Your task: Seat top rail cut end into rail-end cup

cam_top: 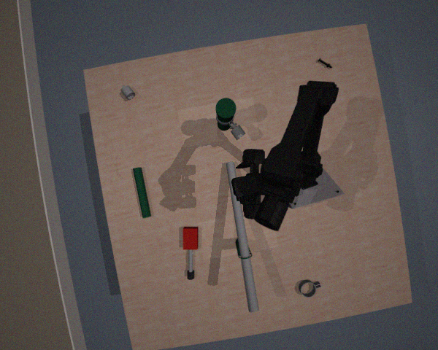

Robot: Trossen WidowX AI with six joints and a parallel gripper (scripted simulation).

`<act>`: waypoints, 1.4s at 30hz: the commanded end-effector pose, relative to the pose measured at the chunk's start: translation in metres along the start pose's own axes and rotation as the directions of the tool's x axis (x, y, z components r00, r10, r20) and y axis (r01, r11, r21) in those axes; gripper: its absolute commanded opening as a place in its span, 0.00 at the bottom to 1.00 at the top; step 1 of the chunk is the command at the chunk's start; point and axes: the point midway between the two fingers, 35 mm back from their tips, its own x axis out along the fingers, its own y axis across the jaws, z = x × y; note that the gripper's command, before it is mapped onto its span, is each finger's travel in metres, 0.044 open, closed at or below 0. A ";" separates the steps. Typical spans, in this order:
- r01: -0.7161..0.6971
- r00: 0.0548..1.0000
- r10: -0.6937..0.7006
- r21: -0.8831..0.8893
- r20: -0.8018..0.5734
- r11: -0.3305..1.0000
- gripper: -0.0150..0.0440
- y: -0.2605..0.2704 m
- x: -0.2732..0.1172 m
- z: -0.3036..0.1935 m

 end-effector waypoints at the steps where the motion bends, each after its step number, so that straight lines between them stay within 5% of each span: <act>1: -0.012 0.999 0.009 -0.087 -0.031 0.996 1.00 -0.009 0.004 -0.002; 9: -0.144 0.987 0.085 -0.539 -0.133 0.830 1.00 -0.057 0.016 -0.002; 18: -0.235 0.967 0.183 -0.889 -0.175 0.393 1.00 -0.111 0.022 -0.011; 32: -0.124 0.956 0.264 -0.992 -0.124 -0.018 1.00 -0.170 0.014 -0.031; 42: 0.038 0.957 0.277 -0.912 -0.083 -0.408 1.00 -0.191 0.006 -0.041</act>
